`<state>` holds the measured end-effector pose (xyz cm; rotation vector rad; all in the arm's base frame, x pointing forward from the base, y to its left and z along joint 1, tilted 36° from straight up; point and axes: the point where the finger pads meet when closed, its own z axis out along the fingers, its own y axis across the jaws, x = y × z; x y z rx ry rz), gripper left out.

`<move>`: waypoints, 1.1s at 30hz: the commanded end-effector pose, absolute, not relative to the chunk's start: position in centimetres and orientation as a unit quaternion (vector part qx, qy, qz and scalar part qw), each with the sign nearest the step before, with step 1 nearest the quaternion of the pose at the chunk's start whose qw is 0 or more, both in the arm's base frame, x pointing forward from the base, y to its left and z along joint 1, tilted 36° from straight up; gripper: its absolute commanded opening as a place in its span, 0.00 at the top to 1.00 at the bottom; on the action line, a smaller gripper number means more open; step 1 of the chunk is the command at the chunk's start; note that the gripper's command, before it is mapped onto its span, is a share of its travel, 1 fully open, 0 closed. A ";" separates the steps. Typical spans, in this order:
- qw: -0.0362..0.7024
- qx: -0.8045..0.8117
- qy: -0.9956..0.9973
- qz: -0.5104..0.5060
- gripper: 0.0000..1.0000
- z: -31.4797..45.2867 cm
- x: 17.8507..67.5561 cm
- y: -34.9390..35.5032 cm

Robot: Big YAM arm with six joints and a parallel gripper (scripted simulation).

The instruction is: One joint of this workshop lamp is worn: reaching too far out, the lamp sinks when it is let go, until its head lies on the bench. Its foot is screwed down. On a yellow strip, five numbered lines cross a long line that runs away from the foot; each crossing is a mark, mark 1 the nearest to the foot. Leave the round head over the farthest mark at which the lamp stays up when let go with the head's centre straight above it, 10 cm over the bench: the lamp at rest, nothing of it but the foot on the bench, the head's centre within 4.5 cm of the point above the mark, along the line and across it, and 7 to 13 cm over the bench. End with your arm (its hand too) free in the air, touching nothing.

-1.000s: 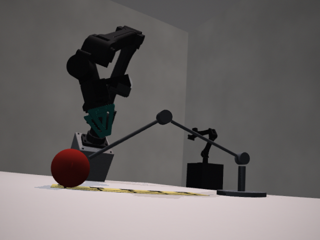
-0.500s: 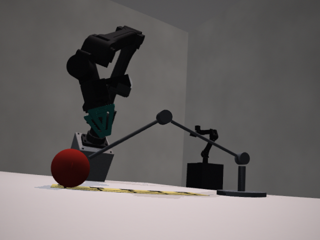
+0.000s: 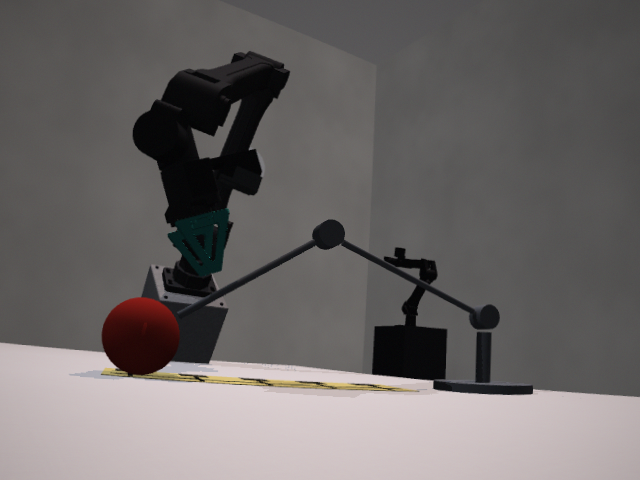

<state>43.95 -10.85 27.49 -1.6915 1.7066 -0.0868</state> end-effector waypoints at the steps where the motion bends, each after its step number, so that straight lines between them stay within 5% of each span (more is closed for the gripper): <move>1: 0.362 -0.657 0.660 -0.040 0.00 28.1 44.0 -10.9; 33: 0.362 -0.656 0.661 -0.038 0.00 29.2 42.9 -11.6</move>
